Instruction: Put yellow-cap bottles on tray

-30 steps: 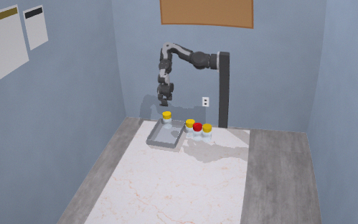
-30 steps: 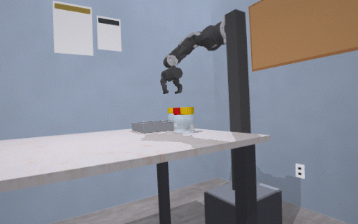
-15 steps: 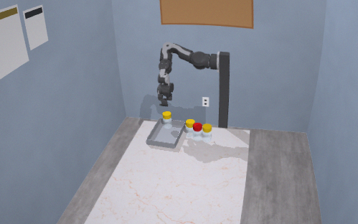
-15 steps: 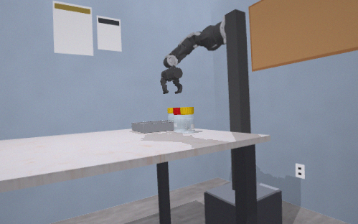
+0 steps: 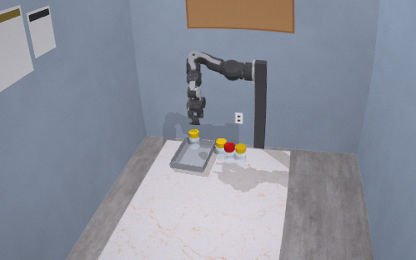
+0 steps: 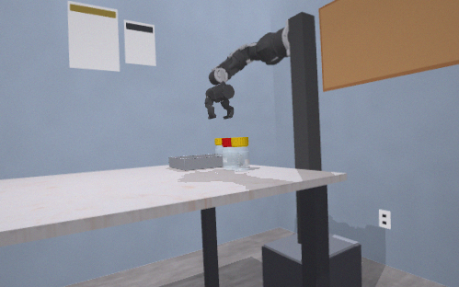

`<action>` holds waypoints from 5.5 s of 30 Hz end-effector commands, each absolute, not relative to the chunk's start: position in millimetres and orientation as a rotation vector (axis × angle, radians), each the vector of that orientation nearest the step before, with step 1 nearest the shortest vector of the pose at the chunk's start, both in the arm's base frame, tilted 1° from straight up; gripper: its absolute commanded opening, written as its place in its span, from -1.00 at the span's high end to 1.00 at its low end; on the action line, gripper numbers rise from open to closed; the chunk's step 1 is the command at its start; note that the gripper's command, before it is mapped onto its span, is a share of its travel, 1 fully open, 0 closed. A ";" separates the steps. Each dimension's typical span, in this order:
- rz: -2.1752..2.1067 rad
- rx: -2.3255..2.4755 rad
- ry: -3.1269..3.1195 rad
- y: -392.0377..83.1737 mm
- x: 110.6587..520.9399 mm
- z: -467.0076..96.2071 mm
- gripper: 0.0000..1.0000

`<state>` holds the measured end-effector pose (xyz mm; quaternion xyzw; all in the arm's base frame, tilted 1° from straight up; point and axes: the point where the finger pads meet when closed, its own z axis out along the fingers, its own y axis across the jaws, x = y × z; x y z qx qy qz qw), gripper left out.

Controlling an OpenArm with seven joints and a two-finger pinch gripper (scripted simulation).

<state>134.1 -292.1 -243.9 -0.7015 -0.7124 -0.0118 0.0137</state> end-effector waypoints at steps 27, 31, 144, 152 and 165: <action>-0.014 -1.999 -2.401 -212.1 186.3 -230.5 0.16; -0.014 -1.987 -2.412 -207.5 189.3 -229.8 0.16; -0.013 -1.913 -2.473 -171.9 185.8 -341.1 1.00; -0.013 -1.913 -2.473 -171.9 185.8 -341.1 1.00; -0.013 -1.913 -2.473 -171.9 185.8 -341.1 1.00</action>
